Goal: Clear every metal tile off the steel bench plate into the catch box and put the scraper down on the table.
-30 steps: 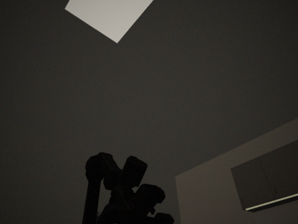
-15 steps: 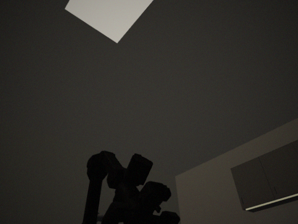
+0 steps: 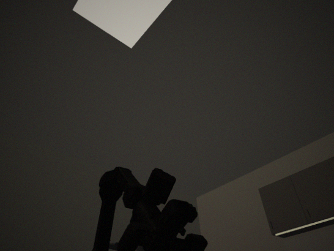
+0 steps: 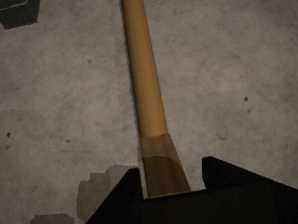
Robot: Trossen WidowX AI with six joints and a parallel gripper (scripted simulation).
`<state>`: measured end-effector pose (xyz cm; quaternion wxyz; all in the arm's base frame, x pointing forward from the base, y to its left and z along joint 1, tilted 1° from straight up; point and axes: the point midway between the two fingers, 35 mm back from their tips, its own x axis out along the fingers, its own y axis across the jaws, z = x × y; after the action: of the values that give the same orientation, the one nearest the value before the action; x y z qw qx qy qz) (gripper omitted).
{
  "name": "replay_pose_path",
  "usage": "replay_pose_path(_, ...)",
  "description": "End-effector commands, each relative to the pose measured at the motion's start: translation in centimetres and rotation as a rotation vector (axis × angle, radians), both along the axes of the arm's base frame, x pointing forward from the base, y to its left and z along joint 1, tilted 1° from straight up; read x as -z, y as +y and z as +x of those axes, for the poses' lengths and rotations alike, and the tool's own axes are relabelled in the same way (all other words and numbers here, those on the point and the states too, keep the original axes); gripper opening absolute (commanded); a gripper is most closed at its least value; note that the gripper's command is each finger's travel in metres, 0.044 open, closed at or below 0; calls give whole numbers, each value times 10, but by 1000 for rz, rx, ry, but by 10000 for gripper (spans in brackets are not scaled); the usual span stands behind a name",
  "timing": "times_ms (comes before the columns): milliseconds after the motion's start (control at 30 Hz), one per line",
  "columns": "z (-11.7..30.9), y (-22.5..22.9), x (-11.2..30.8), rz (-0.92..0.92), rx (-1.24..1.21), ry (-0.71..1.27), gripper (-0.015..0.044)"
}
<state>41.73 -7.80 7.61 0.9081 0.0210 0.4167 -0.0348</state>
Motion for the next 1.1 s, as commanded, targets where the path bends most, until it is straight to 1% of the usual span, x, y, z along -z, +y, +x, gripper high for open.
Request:
replay_pose_path(0,8,-2,-4,-3,0,-13,0)
replay_pose_path(1067,50,-7,-11,-3,0,-16,0)
